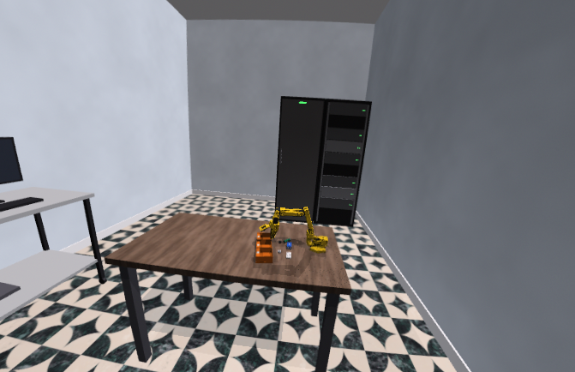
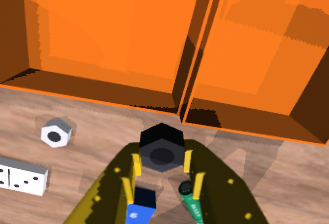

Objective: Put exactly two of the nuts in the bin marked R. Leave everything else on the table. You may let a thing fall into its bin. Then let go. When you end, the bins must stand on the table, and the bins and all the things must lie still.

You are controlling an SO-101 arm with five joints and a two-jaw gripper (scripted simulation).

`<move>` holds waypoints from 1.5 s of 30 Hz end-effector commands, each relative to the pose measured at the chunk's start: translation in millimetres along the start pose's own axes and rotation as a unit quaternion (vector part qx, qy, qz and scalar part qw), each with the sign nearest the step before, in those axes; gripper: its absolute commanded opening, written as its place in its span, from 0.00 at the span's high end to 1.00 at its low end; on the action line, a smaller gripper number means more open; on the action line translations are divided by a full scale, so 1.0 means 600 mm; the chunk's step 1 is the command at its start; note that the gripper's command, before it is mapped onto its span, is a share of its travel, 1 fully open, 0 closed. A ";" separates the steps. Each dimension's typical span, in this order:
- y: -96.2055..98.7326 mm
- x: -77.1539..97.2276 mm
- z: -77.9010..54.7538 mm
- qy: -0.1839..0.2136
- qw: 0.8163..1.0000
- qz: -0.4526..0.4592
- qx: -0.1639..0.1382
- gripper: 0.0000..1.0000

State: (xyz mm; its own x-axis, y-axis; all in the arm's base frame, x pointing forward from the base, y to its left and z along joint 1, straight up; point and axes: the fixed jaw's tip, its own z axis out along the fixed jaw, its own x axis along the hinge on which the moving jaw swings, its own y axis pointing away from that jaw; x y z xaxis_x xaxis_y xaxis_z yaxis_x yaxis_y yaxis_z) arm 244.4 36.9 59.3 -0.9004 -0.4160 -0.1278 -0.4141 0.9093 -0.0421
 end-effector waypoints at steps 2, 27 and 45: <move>0.008 -0.038 -0.015 -0.044 0.998 0.033 0.007 1.00; 0.034 -0.078 -0.010 -0.071 0.993 0.093 -0.001 1.00; 0.039 -0.086 -0.025 -0.087 0.992 0.095 -0.002 1.00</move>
State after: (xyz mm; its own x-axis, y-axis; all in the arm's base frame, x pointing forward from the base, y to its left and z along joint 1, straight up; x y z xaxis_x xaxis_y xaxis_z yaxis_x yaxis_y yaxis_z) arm 274.1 76.0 62.9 -0.9428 -0.2345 -0.2371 -0.2411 0.9705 -0.0011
